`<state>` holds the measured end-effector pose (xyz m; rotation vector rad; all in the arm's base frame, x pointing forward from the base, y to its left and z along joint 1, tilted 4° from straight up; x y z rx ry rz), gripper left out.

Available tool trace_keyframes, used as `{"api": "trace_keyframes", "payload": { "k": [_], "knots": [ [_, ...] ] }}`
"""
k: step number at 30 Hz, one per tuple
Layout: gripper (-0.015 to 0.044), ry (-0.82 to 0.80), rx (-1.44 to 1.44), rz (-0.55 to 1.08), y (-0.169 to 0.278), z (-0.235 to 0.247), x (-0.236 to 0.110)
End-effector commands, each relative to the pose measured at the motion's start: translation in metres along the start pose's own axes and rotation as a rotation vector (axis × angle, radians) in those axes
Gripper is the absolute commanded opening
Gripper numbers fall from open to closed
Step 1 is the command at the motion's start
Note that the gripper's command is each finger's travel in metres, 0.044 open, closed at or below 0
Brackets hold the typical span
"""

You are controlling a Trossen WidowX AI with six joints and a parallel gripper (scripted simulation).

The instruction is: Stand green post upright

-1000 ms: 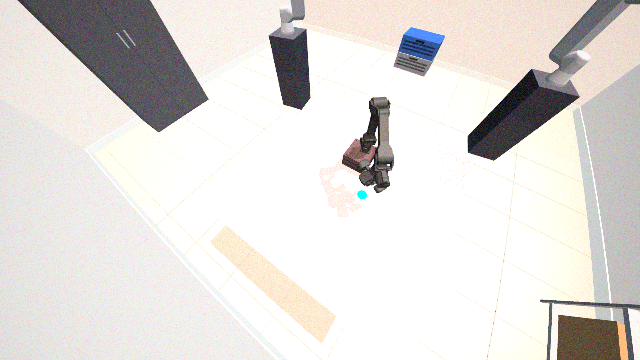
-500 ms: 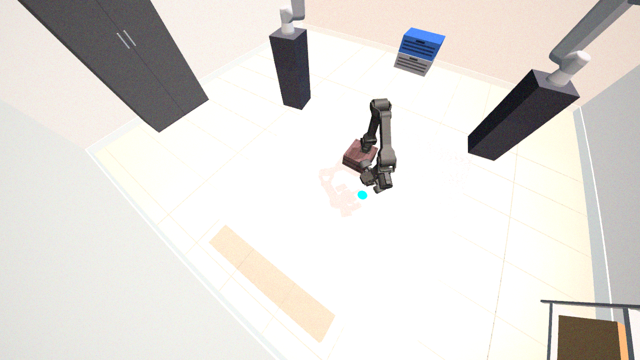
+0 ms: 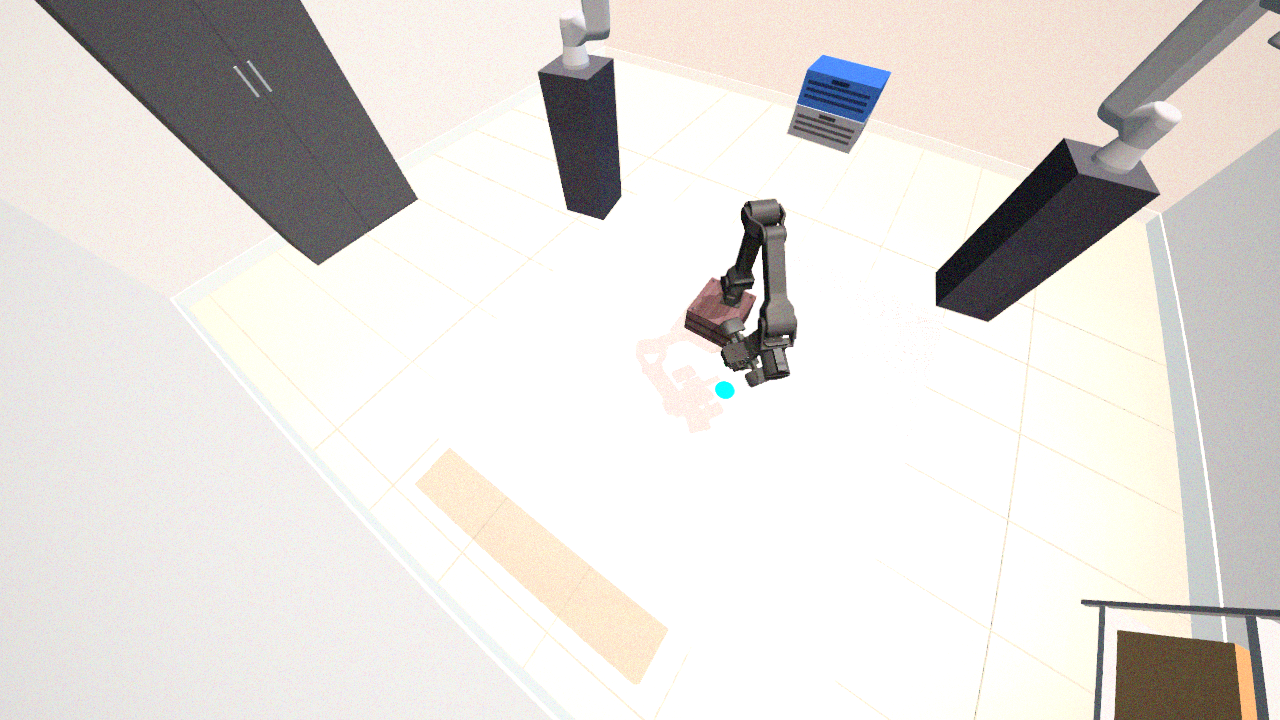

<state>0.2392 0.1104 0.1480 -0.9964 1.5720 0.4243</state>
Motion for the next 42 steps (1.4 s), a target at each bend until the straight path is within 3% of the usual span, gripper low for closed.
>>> {"api": "trace_keyframes", "payload": {
  "k": [1,42],
  "knots": [
    [0.0023,0.033,0.009,-0.020,0.004,-0.001,0.004],
    [0.0023,0.182,0.095,-0.244,0.030,0.003,0.021]
  ]
}}
Point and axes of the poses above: the point midway between the two fingers, 35 mm back from their tips, its own x axis out along the fingers, its own z axis across the jaws, y = z × x, the point moved 10 cm from there along -x, back along the fingers, and after that the axes turned 4 degrees about -x, right-handed, at the moved point
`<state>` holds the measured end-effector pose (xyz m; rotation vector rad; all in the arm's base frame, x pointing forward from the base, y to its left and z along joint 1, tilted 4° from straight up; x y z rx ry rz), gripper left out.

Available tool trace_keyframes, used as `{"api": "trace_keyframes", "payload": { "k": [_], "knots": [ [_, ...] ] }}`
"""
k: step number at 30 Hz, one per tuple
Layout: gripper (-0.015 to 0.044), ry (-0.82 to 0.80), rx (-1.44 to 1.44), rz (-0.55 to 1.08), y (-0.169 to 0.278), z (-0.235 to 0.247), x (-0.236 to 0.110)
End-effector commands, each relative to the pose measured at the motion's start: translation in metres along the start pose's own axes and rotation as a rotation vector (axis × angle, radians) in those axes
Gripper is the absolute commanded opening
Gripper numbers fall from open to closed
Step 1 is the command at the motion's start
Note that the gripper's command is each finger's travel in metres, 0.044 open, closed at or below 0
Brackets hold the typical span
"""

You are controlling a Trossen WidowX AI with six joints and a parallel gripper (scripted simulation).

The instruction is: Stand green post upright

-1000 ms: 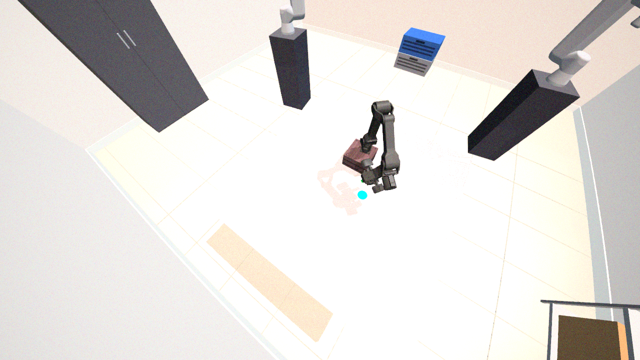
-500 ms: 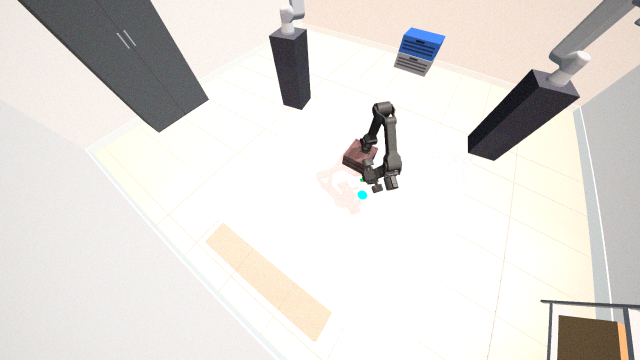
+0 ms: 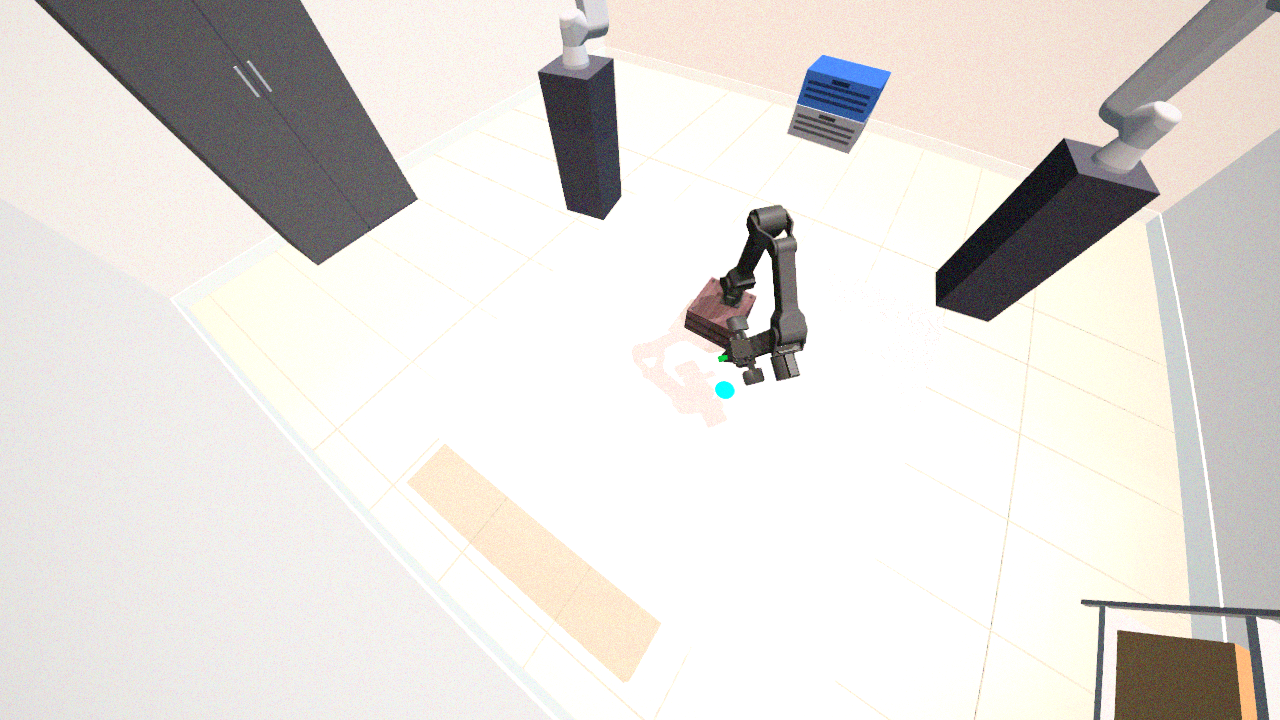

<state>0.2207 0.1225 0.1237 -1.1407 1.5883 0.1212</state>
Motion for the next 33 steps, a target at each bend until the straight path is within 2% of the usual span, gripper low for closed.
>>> {"api": "trace_keyframes", "payload": {
  "k": [1,33],
  "knots": [
    [0.0023,0.022,0.005,-0.031,0.004,-0.001,0.003],
    [0.0023,0.069,0.064,-0.242,0.024,-0.001,0.009]
  ]
}}
Point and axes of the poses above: the point midway between the two fingers, 35 mm back from their tips, its own x axis out along the fingers, its own z axis across the jaws, y = z × x, the point moved 10 cm from there along -x, back along the fingers, and after that the axes turned 4 degrees about -x, right-handed, at the moved point
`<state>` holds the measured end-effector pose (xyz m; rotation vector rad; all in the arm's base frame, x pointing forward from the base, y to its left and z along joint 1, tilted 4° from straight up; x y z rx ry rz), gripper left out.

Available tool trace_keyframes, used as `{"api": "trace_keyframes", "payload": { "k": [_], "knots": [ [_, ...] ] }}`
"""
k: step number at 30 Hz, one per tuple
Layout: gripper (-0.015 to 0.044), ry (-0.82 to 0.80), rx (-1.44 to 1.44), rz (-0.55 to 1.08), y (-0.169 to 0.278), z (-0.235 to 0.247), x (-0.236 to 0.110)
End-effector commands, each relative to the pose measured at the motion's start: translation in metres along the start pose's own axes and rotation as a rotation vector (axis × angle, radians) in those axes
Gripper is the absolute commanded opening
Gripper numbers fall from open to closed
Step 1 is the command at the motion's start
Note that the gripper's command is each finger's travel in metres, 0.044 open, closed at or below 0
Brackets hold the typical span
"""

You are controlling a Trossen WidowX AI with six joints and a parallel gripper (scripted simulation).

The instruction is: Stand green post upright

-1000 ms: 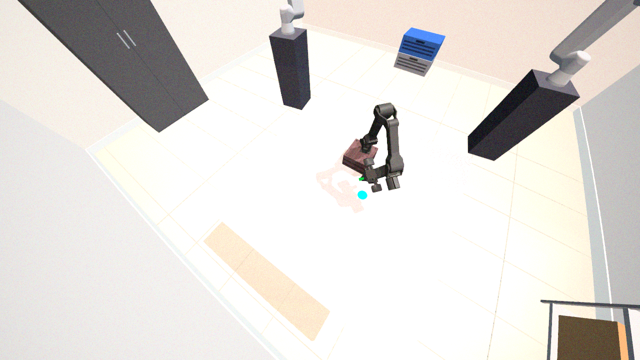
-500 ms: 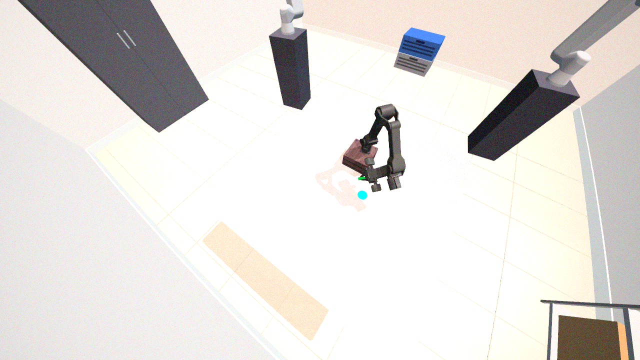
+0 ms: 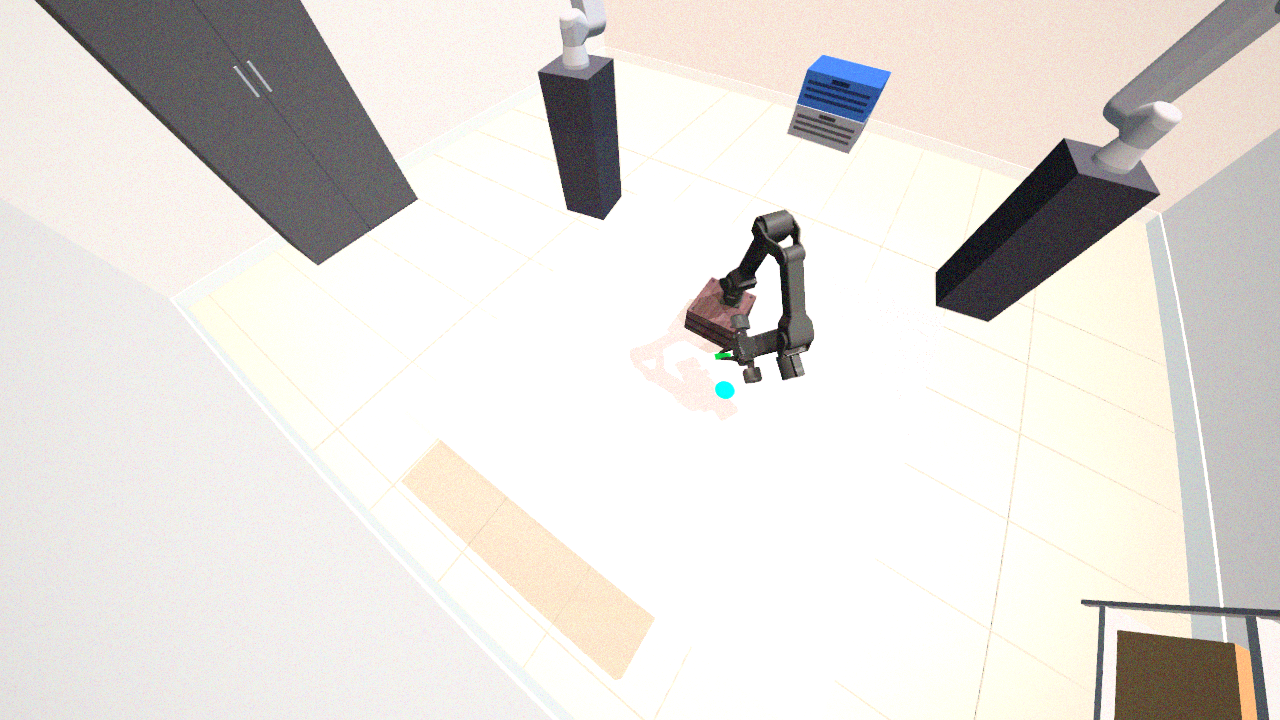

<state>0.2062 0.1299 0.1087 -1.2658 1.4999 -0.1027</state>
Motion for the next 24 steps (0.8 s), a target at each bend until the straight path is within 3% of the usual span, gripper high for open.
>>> {"api": "trace_keyframes", "payload": {
  "k": [1,24],
  "knots": [
    [0.0023,0.010,0.003,-0.036,0.004,-0.002,0.002],
    [0.0023,0.002,0.043,-0.196,0.017,-0.003,0.002]
  ]
}}
Point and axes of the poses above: the point midway between the two fingers, 35 mm back from their tips, its own x axis out along the fingers, its own z axis across the jaws, y = z × x, the point moved 10 cm from there along -x, back along the fingers, and after that the axes turned 4 degrees about -x, right-handed, at the moved point
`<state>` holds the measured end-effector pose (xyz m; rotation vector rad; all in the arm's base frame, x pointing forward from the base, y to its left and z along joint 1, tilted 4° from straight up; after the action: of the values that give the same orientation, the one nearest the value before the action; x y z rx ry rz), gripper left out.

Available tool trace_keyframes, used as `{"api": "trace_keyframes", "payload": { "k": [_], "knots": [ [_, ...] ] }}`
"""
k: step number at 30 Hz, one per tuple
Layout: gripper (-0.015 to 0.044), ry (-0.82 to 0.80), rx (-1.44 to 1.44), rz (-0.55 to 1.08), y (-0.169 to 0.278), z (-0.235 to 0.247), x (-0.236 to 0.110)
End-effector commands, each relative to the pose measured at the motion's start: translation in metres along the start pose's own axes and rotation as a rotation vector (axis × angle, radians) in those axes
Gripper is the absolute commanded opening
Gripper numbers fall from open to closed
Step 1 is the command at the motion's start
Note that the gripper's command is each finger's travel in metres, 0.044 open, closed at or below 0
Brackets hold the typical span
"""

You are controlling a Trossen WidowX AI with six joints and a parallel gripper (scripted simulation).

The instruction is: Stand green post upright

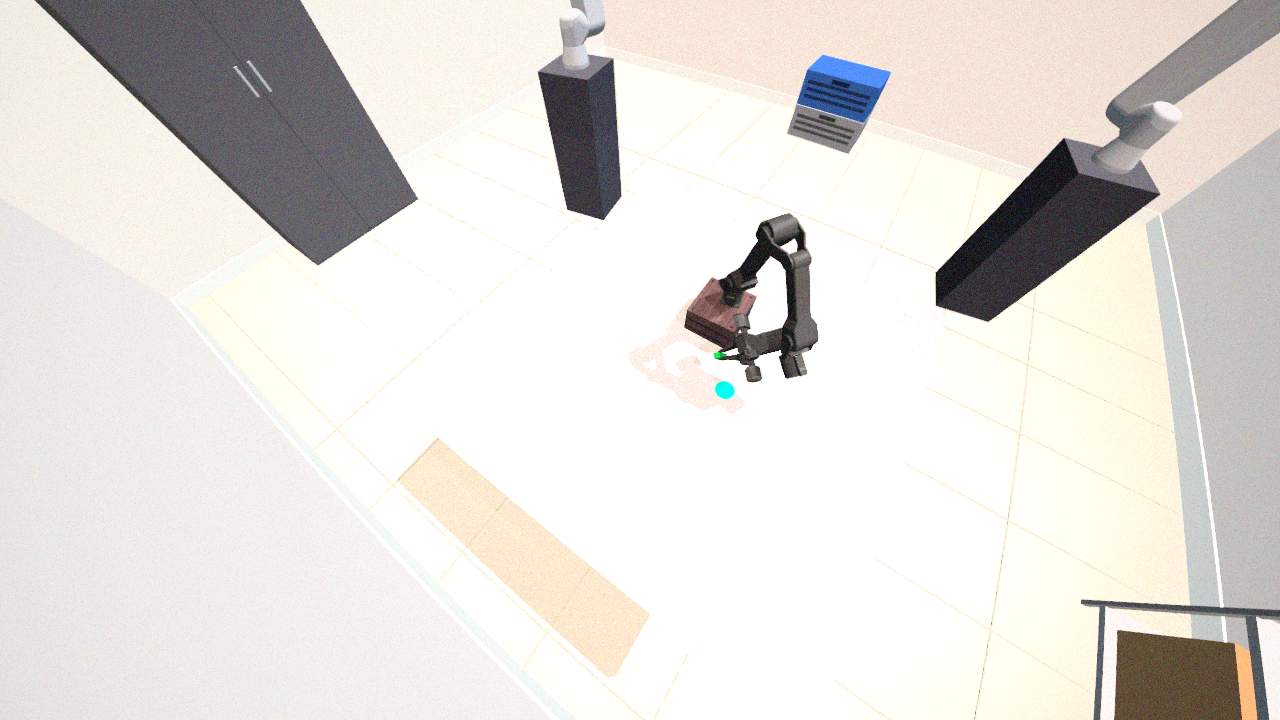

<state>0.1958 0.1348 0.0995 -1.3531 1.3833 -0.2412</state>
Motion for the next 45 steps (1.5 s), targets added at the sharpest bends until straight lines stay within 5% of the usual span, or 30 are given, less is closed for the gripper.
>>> {"api": "trace_keyframes", "payload": {
  "k": [1,45],
  "knots": [
    [0.0023,0.001,0.002,-0.038,0.004,-0.002,0.001],
    [0.0023,-0.109,0.073,-0.334,0.025,-0.007,-0.004]
  ]
}}
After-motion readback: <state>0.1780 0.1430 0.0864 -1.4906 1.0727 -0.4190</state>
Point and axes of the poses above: the point midway between the two fingers, 35 mm back from their tips, its own x axis out along the fingers, its own z axis across the jaws, y = z × x, the point moved 10 cm from there along -x, back along the fingers, and after that the axes turned 4 degrees about -x, right-handed, at the moved point
